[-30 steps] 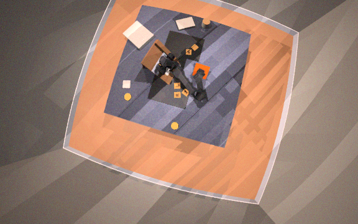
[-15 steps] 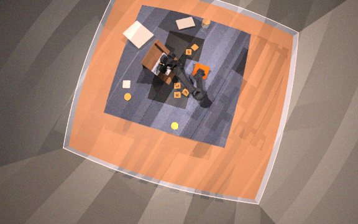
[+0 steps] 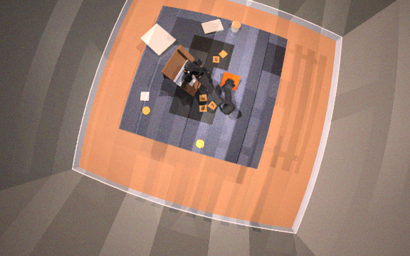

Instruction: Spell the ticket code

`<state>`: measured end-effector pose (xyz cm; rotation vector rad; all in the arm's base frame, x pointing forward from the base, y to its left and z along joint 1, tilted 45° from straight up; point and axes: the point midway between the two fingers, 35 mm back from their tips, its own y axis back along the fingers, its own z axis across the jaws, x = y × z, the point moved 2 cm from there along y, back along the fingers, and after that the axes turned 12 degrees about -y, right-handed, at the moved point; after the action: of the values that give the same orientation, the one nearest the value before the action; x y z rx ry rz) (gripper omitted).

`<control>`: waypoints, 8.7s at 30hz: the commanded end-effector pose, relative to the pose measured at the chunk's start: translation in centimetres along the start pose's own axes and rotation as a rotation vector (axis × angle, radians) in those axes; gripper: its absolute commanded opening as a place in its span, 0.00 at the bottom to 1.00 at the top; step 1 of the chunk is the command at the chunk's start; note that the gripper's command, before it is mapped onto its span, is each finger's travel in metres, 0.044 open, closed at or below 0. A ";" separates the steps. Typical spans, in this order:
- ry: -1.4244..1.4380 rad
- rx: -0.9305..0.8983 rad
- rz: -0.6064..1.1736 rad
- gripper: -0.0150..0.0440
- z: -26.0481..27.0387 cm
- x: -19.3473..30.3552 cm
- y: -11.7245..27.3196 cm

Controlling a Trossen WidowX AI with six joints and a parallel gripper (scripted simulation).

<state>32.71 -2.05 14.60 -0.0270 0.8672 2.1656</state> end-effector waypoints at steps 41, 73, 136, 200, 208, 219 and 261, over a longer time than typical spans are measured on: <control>-0.003 0.002 0.007 0.75 -1.0 -0.4 1.5; -0.004 0.003 0.008 0.75 -1.8 -0.1 3.1; -0.010 0.008 0.011 0.71 -1.7 0.0 4.2; -0.037 0.140 0.682 0.25 2.6 -2.8 1.6; -0.001 0.144 0.686 0.25 2.6 -2.9 1.0; 0.001 0.144 0.686 0.25 2.7 -3.1 0.5; 0.002 0.143 0.686 0.25 2.7 -3.0 -1.0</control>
<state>36.22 -1.95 16.96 0.3949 1.1535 2.7159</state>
